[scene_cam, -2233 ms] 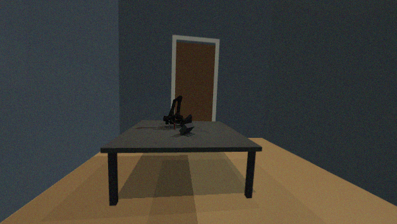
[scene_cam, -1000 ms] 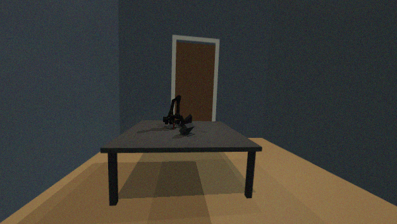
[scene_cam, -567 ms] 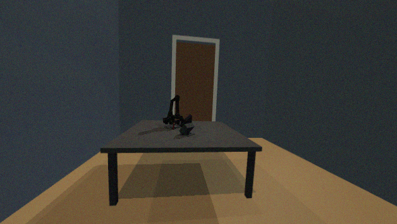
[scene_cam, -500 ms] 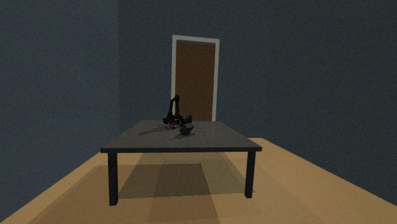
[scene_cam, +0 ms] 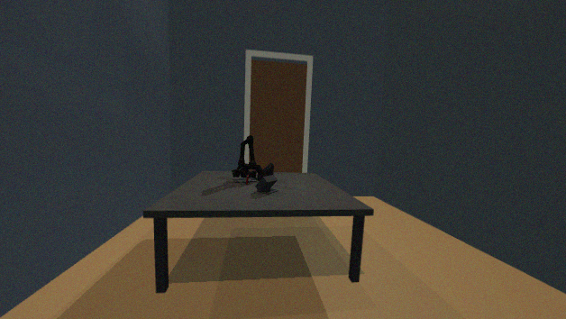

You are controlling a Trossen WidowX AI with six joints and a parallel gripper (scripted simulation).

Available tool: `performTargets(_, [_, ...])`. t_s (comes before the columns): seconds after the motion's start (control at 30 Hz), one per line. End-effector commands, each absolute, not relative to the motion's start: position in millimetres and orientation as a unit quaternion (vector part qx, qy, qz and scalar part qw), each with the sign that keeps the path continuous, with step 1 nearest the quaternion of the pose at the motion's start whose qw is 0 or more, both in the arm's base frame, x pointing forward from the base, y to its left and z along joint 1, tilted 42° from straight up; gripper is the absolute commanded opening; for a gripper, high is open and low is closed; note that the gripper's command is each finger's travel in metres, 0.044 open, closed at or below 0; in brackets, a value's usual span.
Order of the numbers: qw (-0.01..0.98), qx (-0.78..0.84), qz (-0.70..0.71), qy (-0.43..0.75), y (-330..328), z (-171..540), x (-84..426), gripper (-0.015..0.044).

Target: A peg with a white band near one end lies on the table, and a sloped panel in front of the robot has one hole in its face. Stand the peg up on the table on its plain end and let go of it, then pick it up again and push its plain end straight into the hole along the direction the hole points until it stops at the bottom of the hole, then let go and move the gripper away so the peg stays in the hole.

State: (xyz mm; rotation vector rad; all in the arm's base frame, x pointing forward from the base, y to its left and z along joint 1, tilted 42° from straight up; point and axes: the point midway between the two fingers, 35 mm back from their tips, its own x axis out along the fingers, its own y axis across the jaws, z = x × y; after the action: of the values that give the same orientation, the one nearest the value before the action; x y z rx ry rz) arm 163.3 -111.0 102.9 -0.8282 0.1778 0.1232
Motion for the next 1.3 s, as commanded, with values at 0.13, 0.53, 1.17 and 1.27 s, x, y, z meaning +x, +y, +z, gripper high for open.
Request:
performTargets(0.13, [0.909,-0.403,0.061,0.083,-113.9,102.1,162.1,0.0049])
performTargets(0.53, [0.908,-0.408,0.064,0.073,-115.8,102.7,161.6,0.0049])
performTargets(1.17, [0.907,-0.411,0.066,0.065,-114.9,104.3,162.1,0.013])
performTargets(1.27, [0.907,-0.411,0.066,0.065,-114.9,104.3,162.1,0.013])
